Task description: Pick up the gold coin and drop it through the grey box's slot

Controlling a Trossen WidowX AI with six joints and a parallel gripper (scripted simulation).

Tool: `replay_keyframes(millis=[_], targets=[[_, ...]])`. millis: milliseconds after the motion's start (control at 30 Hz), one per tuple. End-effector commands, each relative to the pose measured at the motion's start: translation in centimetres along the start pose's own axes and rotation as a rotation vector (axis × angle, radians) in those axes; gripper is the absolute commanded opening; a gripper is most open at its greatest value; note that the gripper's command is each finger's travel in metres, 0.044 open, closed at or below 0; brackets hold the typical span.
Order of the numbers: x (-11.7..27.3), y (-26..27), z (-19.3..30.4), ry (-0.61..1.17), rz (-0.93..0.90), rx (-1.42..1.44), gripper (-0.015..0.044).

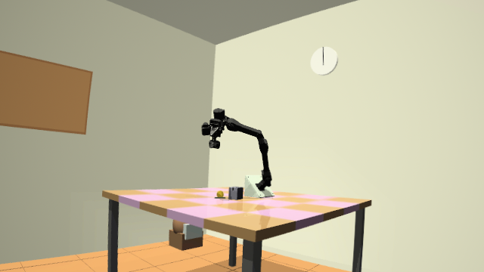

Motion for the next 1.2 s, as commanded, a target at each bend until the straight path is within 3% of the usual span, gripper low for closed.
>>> replay_keyframes(millis=[0,267,533,800,1167], targets=[[0.0,-0.2,0.0,-0.004,0.005,0.003,0.0374],[-0.1,-10.6,0.3,-0.057,0.311,0.136,0.0164],[1.3,-19.0,4.1,0.158,0.61,0.265,0.0161],[3.4,-24.2,9.5,0.529,0.744,0.365,0.0161],[3.0,-25.0,10.0,0.551,0.745,0.37,0.0161]])
Point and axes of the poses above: the point midway between the two fingers, 35 mm back from their tips, its own x axis back along the fingers, its own y axis across the jaws, z = x × y, the point moved 6 cm from there along x, back along the fingers, and after that the axes turned 14 degrees about x, right-handed, at the moved point
